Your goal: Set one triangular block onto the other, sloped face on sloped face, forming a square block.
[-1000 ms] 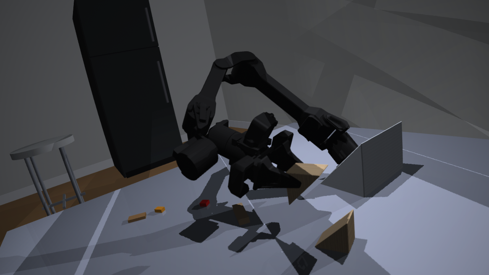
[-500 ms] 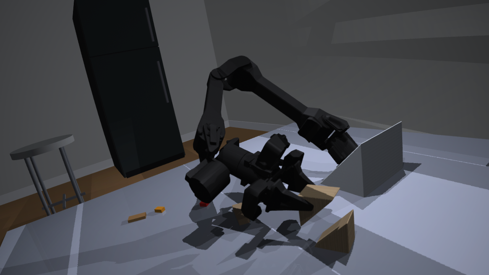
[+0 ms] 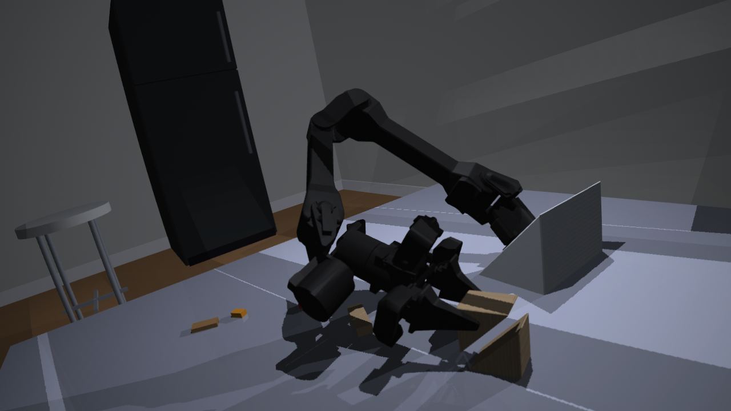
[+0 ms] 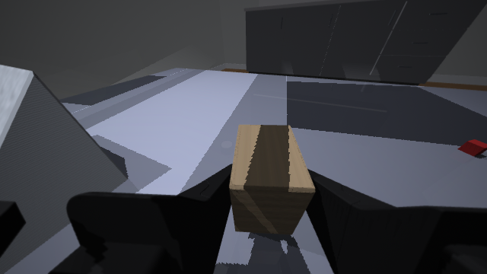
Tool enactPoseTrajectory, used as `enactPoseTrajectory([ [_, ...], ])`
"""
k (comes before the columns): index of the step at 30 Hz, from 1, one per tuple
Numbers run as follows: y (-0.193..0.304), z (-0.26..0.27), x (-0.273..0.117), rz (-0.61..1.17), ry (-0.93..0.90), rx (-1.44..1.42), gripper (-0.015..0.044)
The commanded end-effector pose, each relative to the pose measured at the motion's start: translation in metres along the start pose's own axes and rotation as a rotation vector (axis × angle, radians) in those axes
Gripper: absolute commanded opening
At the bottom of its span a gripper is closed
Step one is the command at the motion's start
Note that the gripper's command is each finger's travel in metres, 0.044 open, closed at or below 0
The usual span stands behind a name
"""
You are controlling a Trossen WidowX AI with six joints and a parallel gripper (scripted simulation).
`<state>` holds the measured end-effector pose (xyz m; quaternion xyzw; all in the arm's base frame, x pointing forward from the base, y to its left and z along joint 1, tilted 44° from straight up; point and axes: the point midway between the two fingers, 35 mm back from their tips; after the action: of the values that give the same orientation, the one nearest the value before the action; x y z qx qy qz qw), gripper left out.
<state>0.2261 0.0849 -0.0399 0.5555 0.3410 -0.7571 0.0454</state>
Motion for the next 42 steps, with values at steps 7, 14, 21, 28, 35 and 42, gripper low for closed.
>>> enactPoseTrajectory([
  [7,0.000,0.000,0.000,-0.006,0.003,-0.010,0.0000],
  [14,-0.001,0.000,0.000,-0.009,0.005,-0.012,0.0000],
  [21,0.000,0.000,0.001,-0.011,0.005,-0.013,0.0000],
  [28,0.003,0.000,0.004,-0.011,0.005,-0.013,0.0000],
  [35,0.006,0.001,0.007,-0.011,0.005,-0.013,0.0000],
  [42,0.009,0.002,0.010,-0.011,0.005,-0.012,0.0000],
])
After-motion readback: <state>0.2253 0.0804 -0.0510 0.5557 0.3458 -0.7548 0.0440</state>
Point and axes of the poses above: the point midway between the two fingers, 35 mm back from their tips, its own x axis out along the fingers, its own z axis across the jaws, y = z × x, and after that the axes turned 13 degrees about -x, right-handed
